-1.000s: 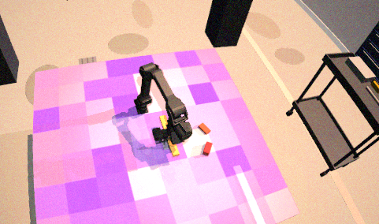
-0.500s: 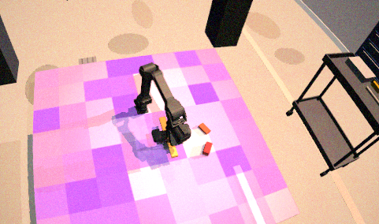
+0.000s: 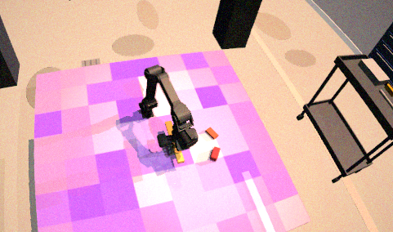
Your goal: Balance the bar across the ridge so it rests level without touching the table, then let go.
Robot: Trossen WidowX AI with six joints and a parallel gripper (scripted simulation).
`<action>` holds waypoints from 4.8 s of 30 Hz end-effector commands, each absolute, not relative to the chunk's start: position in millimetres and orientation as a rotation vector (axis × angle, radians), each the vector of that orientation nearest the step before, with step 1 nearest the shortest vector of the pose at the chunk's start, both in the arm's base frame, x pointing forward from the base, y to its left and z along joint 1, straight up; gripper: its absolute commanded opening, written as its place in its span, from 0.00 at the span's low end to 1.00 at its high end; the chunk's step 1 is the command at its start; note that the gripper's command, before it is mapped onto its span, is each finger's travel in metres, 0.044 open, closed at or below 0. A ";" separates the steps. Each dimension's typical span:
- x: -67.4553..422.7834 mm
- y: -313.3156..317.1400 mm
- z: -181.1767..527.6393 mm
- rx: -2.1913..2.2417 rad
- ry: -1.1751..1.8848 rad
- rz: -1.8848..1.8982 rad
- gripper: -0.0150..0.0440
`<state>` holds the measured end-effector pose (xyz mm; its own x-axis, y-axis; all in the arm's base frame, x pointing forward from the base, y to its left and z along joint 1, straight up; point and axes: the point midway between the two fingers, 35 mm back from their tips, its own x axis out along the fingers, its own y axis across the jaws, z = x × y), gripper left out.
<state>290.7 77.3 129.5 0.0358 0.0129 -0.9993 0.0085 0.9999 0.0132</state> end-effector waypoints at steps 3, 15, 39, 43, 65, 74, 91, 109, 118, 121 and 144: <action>289.7 76.4 128.1 0.015 1.539 -0.002 0.25; 289.7 76.3 127.1 0.015 1.539 -0.002 0.25; 289.7 76.3 125.1 0.015 1.539 -0.002 0.25; 289.7 76.3 124.8 0.015 1.539 -0.002 0.25; 289.7 76.3 122.9 0.015 1.539 -0.002 0.25; 289.7 76.4 122.1 0.015 1.539 -0.002 0.25; 289.6 76.4 120.8 0.015 1.539 -0.002 0.25; 289.5 76.3 119.3 0.015 1.539 -0.002 0.25; 289.5 76.3 118.4 0.015 1.539 -0.002 0.25; 289.5 76.3 118.3 0.015 1.539 -0.002 0.25; 289.7 76.3 116.3 0.015 1.539 -0.002 0.25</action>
